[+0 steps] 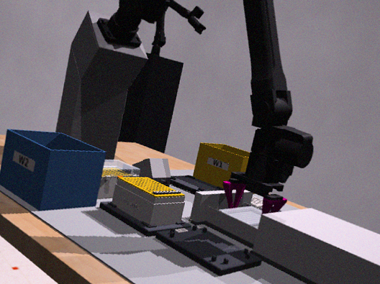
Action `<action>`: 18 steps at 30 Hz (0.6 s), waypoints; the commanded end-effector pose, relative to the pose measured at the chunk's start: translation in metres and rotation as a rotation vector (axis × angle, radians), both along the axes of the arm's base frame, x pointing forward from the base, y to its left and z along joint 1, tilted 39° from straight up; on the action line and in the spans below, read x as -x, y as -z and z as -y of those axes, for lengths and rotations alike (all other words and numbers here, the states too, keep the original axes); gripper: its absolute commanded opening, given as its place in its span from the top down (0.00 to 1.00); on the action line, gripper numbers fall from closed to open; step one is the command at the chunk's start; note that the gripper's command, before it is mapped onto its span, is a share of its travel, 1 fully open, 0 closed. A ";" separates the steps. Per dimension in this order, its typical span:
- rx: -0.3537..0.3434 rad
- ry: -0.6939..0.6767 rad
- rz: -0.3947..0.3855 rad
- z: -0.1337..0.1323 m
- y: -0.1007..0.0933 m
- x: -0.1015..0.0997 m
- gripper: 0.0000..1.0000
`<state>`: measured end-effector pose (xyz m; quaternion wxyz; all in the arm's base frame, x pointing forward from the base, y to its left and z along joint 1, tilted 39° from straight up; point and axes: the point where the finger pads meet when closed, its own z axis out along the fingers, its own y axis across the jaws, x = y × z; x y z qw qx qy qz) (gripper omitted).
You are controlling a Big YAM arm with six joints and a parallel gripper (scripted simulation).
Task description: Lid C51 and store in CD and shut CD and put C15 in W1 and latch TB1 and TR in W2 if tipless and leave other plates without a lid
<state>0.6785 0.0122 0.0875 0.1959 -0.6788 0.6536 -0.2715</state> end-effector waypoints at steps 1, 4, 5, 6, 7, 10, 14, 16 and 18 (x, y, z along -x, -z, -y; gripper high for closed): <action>0.002 -0.009 0.048 0.002 -0.026 -0.001 1.00; 0.002 -0.009 0.048 0.002 -0.026 0.000 1.00; 0.002 -0.009 0.048 0.002 -0.026 0.000 1.00; 0.002 -0.009 0.048 0.002 -0.026 0.000 1.00; 0.002 -0.009 0.048 0.002 -0.026 0.000 1.00; 0.002 -0.009 0.045 0.001 -0.025 0.001 1.00; 0.002 -0.009 0.048 0.001 -0.025 0.001 1.00; 0.002 -0.009 0.048 0.002 -0.024 0.000 1.00; 0.003 -0.008 0.036 0.002 -0.016 0.000 1.00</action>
